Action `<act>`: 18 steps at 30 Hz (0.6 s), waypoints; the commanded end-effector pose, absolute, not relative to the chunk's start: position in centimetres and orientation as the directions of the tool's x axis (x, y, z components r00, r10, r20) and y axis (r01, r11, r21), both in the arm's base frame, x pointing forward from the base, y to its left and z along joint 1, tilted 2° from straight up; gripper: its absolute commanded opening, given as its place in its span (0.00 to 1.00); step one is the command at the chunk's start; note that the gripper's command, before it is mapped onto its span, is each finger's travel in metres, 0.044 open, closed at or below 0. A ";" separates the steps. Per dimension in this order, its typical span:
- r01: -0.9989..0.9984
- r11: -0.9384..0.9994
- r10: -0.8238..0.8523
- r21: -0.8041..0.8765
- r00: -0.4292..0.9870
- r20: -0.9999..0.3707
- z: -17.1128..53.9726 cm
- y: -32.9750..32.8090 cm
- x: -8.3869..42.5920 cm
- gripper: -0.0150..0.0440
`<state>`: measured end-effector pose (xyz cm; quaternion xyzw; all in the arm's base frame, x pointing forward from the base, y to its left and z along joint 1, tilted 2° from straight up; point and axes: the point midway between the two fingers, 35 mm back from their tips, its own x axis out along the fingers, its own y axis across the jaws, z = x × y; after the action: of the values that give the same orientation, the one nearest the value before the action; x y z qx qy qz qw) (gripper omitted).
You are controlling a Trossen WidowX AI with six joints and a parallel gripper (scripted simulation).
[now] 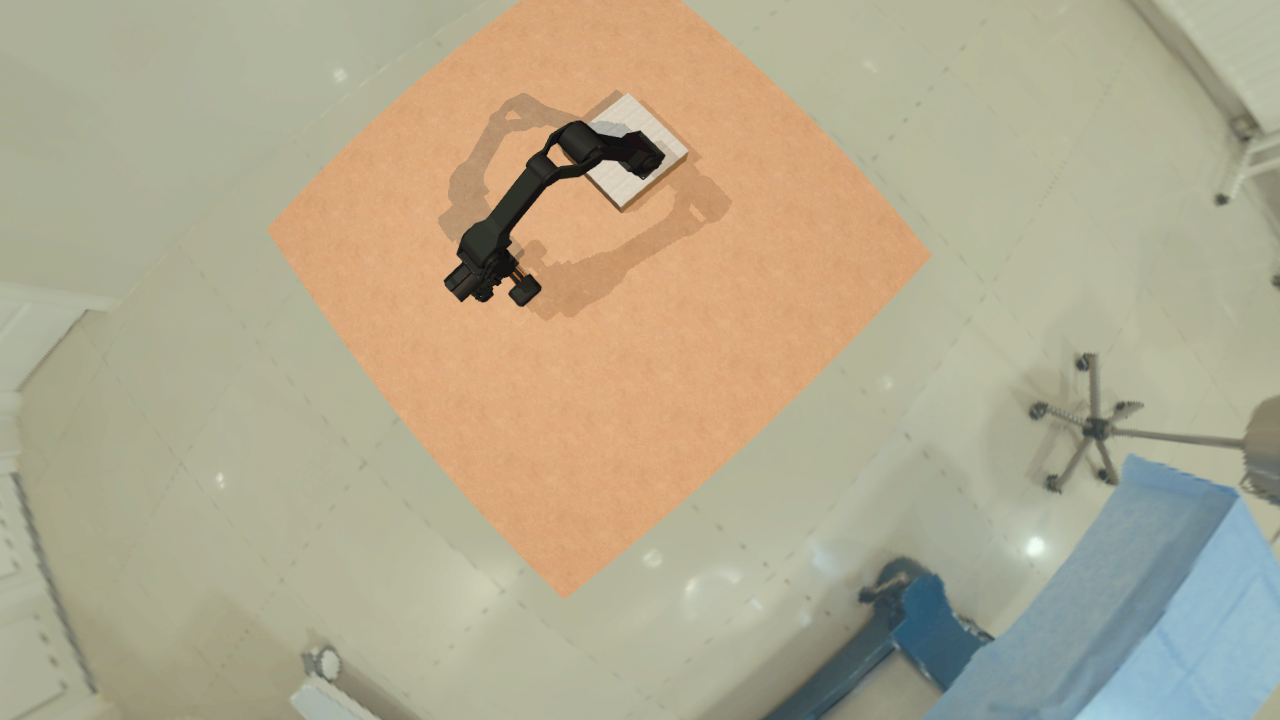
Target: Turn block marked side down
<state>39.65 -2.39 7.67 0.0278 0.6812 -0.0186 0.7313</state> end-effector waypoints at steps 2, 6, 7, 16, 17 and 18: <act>0.062 0.998 0.014 0.018 0.063 -0.998 6.5 -2.3 39.6 1.00; 0.062 0.998 0.014 0.018 0.063 -0.998 5.4 -2.3 39.6 1.00; 0.062 0.998 0.014 0.018 0.063 -0.998 5.4 -2.3 39.6 1.00; 0.061 0.998 0.014 0.018 0.063 -0.998 4.0 -2.3 39.7 1.00; 0.061 0.998 0.014 0.018 0.063 -0.998 3.9 -2.3 39.7 1.00; 0.061 0.998 0.014 0.018 0.063 -0.998 3.7 -2.3 39.7 1.00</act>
<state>39.97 -2.37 4.50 0.0274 0.6802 -0.0183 0.7323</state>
